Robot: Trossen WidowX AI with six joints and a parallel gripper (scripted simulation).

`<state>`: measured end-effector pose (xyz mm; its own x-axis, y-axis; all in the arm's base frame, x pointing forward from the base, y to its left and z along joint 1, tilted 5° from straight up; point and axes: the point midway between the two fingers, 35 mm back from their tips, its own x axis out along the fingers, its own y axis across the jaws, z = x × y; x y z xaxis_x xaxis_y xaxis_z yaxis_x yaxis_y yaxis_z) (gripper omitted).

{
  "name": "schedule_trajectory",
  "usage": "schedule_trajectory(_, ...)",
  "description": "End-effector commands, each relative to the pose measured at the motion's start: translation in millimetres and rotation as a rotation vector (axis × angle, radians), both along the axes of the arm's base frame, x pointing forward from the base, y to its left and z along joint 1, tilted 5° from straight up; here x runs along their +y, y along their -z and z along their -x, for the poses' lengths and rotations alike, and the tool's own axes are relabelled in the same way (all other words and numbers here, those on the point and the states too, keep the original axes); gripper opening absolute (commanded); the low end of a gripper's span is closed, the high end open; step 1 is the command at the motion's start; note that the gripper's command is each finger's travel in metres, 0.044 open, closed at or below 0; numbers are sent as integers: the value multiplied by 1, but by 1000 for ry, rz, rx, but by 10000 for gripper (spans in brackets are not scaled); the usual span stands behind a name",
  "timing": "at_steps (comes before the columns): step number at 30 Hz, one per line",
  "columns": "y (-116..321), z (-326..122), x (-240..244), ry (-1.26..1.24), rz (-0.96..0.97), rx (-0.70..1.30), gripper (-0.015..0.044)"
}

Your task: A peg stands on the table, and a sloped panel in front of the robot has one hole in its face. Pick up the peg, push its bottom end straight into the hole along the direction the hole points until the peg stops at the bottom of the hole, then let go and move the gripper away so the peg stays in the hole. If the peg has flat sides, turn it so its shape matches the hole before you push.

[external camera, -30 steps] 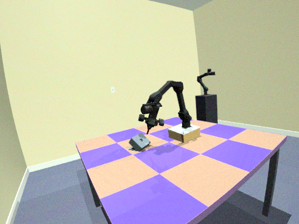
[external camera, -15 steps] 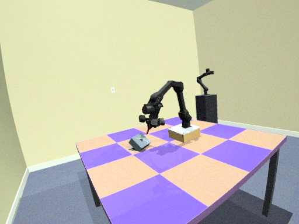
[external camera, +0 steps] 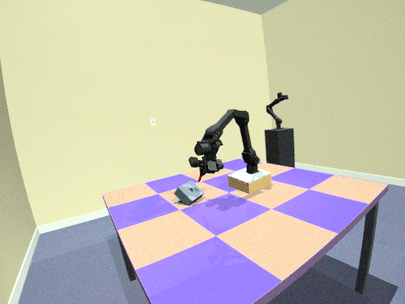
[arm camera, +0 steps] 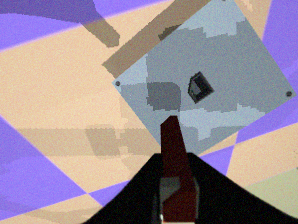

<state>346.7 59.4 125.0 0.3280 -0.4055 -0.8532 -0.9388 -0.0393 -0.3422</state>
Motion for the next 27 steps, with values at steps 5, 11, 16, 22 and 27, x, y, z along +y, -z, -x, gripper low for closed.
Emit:
schedule_trajectory(5,-3,-1,5,-82,48,15,0)
schedule_trajectory(11,-4,-1,9,-145,82,31,0)
schedule_trajectory(16,-6,-2,12,-198,111,45,0)
schedule_trajectory(22,-7,-2,16,-261,146,61,0)
schedule_trajectory(27,-8,-2,19,-303,171,73,0)
